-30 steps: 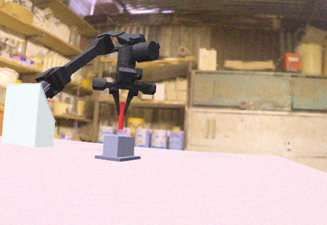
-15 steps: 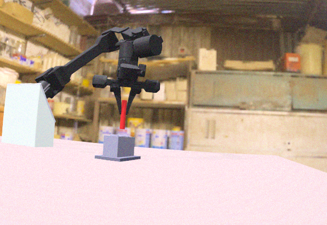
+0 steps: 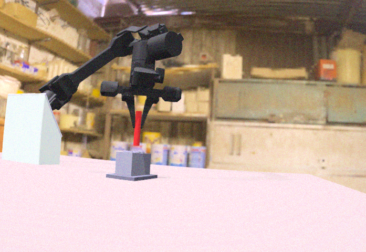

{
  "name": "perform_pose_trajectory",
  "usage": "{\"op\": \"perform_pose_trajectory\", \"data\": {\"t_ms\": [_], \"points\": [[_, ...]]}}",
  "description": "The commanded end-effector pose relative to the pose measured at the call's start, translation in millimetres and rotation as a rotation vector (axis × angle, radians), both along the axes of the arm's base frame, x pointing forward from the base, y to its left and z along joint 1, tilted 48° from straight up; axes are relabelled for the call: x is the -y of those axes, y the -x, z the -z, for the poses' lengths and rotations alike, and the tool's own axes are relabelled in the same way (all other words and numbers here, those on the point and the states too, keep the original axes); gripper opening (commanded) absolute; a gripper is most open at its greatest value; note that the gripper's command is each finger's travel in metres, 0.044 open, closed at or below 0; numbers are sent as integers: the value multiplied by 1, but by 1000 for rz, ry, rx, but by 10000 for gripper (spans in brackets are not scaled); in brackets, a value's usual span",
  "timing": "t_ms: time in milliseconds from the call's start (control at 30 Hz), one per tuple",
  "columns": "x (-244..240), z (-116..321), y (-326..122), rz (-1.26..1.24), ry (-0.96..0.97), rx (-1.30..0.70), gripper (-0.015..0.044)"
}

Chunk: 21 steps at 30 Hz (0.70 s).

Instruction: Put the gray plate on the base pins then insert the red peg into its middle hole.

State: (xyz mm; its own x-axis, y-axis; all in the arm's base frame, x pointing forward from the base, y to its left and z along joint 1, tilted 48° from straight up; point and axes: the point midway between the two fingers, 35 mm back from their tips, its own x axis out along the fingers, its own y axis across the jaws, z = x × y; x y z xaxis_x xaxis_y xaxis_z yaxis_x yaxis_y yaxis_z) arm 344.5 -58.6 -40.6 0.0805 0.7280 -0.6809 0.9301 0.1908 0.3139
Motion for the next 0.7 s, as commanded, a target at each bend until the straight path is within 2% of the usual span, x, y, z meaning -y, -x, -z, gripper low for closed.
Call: {"op": "perform_pose_trajectory", "data": {"t_ms": [0,667], "points": [[9,9,-2,0,2,0,0],[12,13,-3,0,1,1,0]]}}
